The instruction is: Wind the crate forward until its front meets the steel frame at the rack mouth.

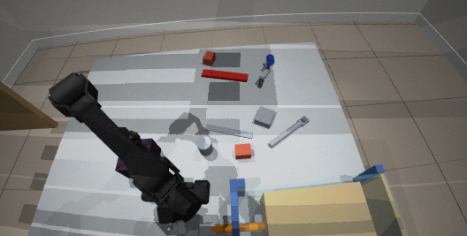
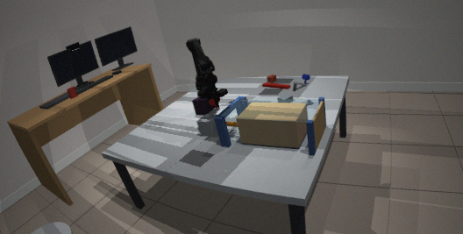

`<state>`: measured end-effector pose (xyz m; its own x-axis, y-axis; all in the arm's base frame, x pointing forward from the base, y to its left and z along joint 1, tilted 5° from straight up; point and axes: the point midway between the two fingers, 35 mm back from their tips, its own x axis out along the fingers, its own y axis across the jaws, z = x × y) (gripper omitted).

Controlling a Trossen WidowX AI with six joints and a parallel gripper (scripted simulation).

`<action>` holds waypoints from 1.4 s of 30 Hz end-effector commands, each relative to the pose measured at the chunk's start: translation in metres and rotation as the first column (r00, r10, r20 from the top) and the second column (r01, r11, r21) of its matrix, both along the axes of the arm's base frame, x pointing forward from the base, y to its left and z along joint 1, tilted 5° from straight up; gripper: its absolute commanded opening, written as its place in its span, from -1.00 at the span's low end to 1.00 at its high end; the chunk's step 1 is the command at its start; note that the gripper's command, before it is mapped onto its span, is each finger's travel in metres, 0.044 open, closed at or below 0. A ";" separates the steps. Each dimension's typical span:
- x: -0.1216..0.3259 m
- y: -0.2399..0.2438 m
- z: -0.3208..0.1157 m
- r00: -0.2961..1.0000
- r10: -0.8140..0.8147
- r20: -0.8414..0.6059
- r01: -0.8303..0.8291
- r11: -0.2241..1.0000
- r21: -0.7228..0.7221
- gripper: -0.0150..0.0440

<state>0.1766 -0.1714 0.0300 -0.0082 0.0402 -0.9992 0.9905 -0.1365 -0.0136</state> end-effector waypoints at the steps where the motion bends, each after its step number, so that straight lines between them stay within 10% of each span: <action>1: -0.014 0.005 0.000 1.000 -0.004 -0.024 0.004 1.000 0.012 -0.49; 42: -0.074 -0.020 0.000 1.000 -0.004 -0.030 0.004 1.000 0.010 -0.49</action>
<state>0.1156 -0.1862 0.0307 -0.0052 0.0575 -0.9983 0.9921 -0.1246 -0.0123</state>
